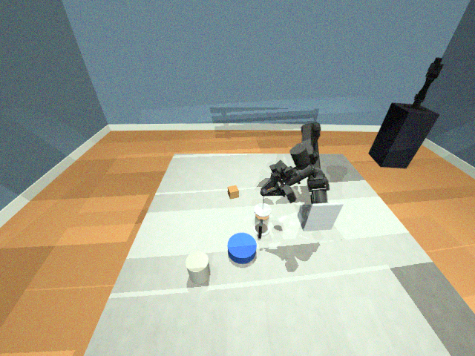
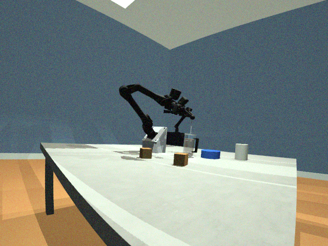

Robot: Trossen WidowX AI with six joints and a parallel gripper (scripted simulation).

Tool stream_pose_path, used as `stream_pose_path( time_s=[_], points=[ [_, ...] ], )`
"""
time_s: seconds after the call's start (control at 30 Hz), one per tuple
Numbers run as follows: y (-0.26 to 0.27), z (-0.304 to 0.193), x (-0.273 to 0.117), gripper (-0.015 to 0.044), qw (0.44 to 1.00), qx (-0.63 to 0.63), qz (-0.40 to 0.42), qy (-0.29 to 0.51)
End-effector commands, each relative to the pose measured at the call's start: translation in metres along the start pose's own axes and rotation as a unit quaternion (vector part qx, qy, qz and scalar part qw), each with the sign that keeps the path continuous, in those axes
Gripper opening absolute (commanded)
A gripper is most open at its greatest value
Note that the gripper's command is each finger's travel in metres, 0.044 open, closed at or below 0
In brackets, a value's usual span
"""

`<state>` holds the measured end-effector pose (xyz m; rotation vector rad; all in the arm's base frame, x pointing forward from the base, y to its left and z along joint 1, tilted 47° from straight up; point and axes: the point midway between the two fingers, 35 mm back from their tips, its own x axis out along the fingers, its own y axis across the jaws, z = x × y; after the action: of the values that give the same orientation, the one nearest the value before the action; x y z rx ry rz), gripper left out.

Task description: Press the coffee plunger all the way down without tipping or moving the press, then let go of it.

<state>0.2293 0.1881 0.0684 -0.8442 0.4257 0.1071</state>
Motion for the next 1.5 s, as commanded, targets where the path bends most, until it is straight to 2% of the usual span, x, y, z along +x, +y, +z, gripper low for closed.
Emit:
stream_pose_path(
  time_s=[0.0,0.93,1.47],
  points=[
    [0.002,-0.022,0.01,0.0124,1.0,-0.016,0.002,0.02],
    [0.001,-0.059,0.038,0.0124,1.0,-0.018,-0.001,0.015],
    [0.003,-0.056,0.048,0.0124,1.0,-0.018,-0.003,0.014]
  ],
)
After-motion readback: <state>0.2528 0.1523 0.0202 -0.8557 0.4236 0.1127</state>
